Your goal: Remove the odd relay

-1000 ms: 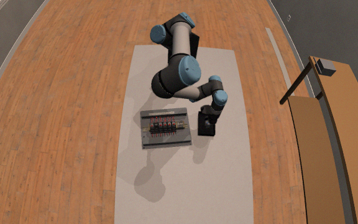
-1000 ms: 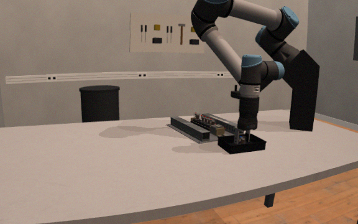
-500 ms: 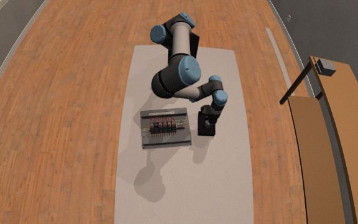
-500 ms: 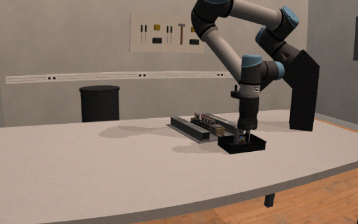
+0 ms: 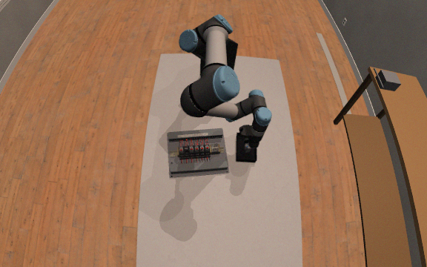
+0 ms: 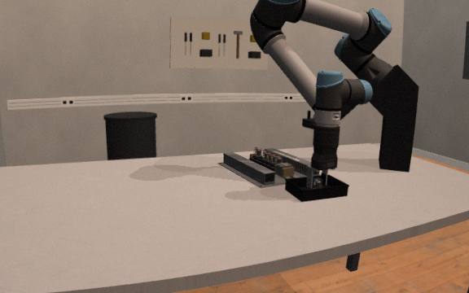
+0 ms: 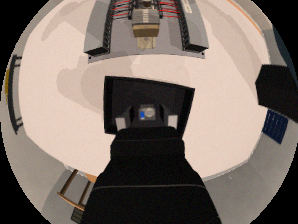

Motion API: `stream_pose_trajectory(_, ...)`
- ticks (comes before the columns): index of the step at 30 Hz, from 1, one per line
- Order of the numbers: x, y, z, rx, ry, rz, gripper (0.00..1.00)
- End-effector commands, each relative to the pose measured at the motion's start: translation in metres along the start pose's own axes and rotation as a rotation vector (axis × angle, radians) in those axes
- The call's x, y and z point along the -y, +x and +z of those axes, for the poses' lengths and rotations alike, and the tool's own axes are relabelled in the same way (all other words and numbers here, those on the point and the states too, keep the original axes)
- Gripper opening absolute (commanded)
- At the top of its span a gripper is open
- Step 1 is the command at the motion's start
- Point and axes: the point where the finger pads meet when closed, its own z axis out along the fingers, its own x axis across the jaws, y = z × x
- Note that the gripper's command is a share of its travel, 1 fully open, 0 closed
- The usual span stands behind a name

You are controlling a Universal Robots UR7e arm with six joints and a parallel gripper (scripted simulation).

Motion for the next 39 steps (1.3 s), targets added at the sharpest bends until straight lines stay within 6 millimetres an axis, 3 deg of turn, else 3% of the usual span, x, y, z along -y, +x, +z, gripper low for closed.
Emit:
stream_pose_trajectory(1, 0.0, 0.0, -0.001, 0.001, 0.0, 0.0, 0.98)
stream_pose_trajectory(39, 0.0, 0.0, -0.015, 0.001, 0.0, 0.0, 0.98)
